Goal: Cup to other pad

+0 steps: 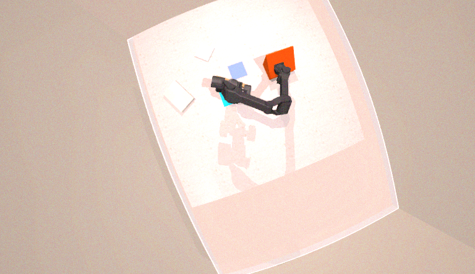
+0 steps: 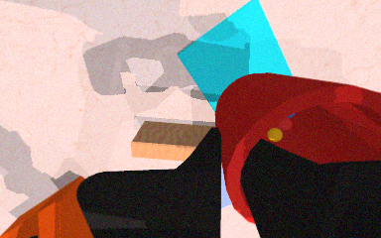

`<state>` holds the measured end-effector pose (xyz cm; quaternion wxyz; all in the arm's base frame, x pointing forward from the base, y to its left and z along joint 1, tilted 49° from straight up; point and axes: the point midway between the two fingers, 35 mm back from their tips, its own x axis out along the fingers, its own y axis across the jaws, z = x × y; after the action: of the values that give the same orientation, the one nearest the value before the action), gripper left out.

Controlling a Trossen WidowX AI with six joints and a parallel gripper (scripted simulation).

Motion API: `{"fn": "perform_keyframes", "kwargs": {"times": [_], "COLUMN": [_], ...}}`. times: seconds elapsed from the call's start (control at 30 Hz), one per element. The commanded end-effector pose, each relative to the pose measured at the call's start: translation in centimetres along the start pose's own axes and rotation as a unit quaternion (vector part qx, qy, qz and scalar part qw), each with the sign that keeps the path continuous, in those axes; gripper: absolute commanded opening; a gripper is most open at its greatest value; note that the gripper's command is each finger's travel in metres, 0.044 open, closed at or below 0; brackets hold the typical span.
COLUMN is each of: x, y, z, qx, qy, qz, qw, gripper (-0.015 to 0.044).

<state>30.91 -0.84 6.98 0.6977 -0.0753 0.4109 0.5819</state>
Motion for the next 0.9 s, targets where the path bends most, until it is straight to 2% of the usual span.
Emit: {"fn": "perform_keyframes", "kwargs": {"times": [0.0, 0.87], "x": [0.0, 2.5], "y": [0.0, -0.1], "z": [1.2, 2.2], "qx": [0.000, 0.000], "qy": [-0.001, -0.002], "qz": [0.001, 0.001], "qw": [1.000, 1.000], "gripper": [0.0000, 0.0000]}}
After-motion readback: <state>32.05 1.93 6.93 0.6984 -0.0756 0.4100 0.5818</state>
